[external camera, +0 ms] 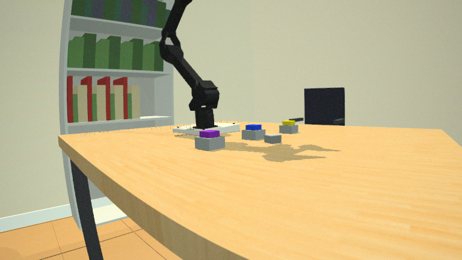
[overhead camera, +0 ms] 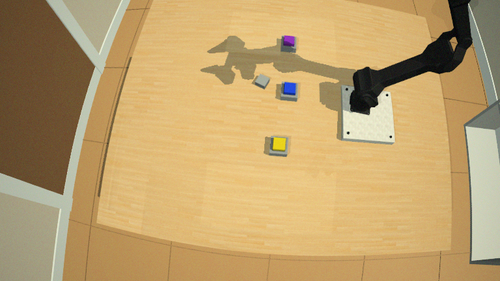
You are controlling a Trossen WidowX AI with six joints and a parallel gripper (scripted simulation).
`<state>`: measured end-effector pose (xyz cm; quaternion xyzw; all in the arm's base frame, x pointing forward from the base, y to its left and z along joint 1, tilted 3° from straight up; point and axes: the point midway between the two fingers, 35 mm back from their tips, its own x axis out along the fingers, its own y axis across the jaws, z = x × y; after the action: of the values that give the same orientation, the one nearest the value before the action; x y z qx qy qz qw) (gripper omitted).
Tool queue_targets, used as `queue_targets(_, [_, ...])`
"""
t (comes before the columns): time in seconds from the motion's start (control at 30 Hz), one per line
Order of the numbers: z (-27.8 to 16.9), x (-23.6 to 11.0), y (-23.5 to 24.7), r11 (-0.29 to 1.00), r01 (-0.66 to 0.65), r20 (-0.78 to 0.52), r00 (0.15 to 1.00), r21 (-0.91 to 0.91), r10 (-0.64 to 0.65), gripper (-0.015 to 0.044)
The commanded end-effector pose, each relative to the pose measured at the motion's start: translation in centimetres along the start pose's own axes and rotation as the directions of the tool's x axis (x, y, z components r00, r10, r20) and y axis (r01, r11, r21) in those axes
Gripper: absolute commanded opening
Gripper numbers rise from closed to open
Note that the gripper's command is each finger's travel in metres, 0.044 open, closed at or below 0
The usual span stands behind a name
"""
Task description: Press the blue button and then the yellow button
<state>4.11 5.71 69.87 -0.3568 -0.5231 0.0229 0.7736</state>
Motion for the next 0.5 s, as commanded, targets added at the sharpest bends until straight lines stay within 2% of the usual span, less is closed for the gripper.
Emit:
queue_targets(0.0, [-6.2, 1.0, 4.5, 0.986, -0.097, -0.174, 0.977, 0.138, 0.120, 0.0400])
queue_targets(0.13, [-11.8, 0.7, 9.2, 0.947, -0.157, -0.331, 0.910, 0.280, 0.249, 0.0400])
queue_targets(0.23, [-15.8, -0.4, 12.8, 0.906, -0.176, -0.439, 0.829, 0.385, 0.347, 0.0400])
queue_targets(0.33, [-19.6, -2.1, 16.4, 0.858, -0.170, -0.533, 0.721, 0.484, 0.444, 0.0400])
queue_targets(0.47, [-24.0, -5.6, 21.2, 0.790, -0.127, -0.629, 0.535, 0.599, 0.563, 0.0400])
